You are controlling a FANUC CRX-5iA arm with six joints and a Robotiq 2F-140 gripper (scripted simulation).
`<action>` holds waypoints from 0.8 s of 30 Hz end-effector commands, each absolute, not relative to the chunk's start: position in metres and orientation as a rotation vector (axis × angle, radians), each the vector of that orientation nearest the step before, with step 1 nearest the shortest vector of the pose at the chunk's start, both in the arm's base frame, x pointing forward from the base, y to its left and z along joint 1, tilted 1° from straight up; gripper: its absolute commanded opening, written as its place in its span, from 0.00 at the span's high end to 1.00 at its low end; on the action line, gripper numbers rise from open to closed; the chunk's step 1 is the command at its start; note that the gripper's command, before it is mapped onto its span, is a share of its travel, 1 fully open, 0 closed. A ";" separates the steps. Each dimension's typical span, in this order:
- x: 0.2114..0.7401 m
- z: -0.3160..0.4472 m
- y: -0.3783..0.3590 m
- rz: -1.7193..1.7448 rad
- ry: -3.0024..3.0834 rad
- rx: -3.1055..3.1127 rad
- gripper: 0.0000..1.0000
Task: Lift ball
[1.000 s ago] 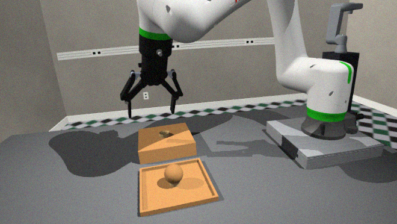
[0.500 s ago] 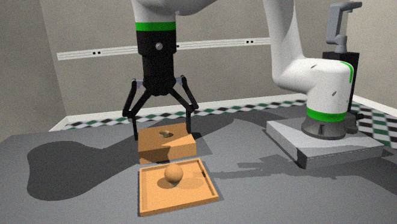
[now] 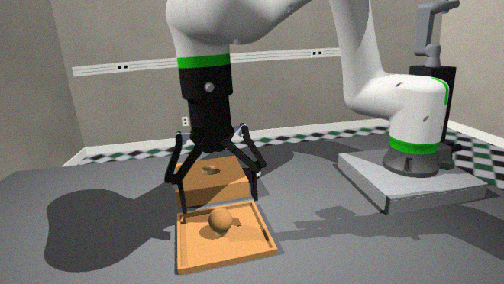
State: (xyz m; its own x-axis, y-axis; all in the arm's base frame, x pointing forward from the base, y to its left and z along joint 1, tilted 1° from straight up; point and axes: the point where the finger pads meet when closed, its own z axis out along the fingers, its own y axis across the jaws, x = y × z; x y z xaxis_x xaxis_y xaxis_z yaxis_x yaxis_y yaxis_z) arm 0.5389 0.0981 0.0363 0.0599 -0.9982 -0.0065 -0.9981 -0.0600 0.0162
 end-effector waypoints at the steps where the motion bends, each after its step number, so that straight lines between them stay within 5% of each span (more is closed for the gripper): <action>1: 0.541 -0.002 0.099 -0.018 -2.152 2.284 0.00; 14: 0.541 -0.010 0.099 -0.018 -2.152 2.284 0.00; 15: 0.541 -0.010 0.099 -0.018 -2.152 2.284 0.90; 24: 0.541 -0.010 0.099 -0.018 -2.152 2.284 0.90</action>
State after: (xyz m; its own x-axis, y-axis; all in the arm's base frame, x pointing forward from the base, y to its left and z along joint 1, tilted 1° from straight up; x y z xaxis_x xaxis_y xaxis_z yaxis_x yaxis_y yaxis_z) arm 0.5399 0.0985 -0.0108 0.0593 -0.9982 -0.0059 -0.9982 -0.0593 0.0119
